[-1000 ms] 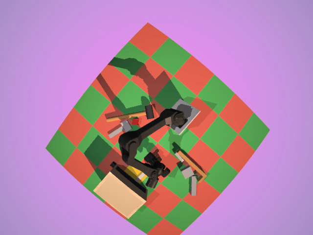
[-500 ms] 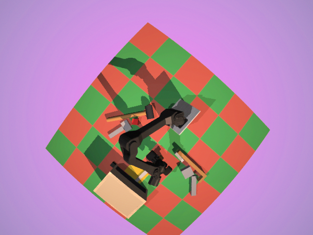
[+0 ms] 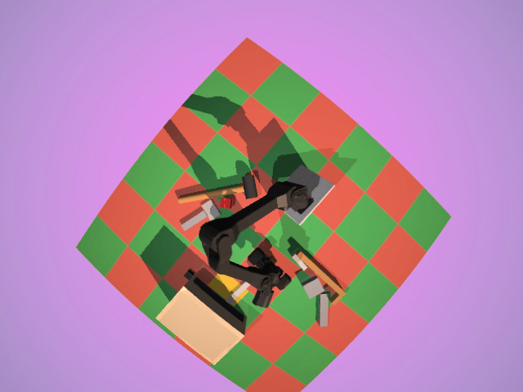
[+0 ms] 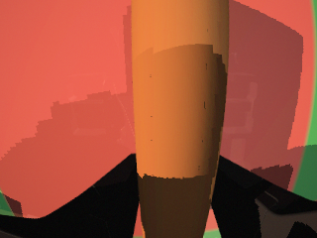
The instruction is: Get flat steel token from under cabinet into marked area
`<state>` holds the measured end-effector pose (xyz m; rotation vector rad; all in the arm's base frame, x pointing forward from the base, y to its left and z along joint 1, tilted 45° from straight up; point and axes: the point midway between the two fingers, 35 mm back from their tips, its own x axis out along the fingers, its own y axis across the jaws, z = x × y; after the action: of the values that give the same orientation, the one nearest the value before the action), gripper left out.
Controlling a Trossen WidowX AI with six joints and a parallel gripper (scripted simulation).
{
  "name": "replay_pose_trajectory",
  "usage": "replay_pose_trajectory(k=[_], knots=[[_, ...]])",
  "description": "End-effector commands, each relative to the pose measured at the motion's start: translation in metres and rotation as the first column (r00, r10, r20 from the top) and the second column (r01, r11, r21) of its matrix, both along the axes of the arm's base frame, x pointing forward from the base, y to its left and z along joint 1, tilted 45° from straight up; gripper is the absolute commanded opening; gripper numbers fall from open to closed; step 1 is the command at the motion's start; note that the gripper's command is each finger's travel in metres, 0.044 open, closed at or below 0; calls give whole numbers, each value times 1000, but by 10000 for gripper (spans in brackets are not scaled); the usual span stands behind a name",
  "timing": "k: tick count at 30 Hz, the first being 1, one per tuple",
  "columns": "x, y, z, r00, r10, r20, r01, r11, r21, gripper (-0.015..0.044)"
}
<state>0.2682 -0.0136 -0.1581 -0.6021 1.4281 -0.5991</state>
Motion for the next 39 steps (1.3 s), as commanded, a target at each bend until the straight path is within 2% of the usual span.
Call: replay_pose_trajectory(k=[1,27,39], knots=[[-11,-1,-1,1000,-3,-8,3,1000,-1,0],[-47,0,-5,1000,-3,-10,3,1000,-1,0],[-42,6,-7,1000,-10,6,10,1000,2,0]])
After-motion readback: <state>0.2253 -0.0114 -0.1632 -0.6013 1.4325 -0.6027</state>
